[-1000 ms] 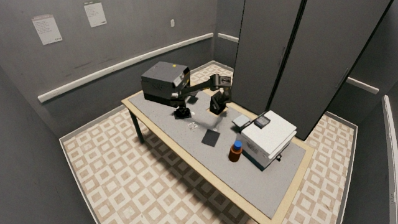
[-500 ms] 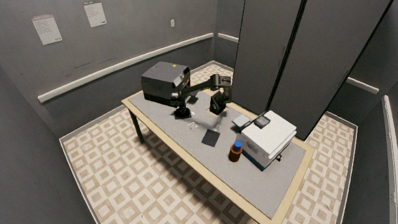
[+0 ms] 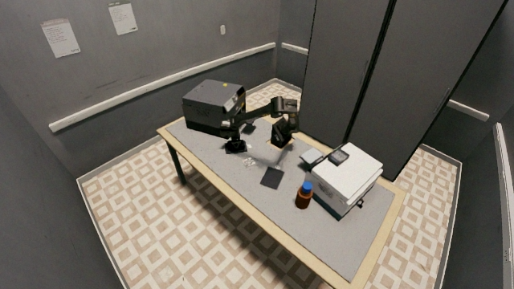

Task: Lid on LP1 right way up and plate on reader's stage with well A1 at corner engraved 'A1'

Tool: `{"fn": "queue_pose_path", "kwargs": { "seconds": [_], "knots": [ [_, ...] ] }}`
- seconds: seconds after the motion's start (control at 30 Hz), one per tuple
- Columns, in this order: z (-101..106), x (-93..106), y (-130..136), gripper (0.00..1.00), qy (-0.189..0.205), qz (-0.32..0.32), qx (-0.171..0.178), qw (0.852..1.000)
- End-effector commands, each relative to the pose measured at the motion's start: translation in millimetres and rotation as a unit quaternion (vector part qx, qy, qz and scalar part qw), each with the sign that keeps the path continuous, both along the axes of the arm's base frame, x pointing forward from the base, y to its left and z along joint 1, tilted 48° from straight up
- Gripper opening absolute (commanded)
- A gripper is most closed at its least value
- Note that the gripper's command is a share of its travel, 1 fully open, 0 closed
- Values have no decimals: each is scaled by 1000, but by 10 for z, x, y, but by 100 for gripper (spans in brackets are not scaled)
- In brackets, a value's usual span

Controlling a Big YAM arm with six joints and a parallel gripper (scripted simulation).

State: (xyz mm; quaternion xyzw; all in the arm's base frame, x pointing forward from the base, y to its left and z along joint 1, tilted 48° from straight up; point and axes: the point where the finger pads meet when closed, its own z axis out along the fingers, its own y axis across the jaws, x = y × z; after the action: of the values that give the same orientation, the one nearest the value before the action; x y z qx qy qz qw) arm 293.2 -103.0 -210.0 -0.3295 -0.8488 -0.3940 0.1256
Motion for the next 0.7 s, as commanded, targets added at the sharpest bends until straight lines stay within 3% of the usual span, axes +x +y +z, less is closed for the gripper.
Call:
{"fn": "queue_pose_path", "kwargs": {
  "seconds": [0.0,0.1,0.67],
  "knots": [
    [-45,2,49,85,3,-3,-1,1000],
    [-41,60,-64,85,-6,-6,-11,1000],
    [43,107,-160,85,-18,-10,-12,1000]
  ]
}}
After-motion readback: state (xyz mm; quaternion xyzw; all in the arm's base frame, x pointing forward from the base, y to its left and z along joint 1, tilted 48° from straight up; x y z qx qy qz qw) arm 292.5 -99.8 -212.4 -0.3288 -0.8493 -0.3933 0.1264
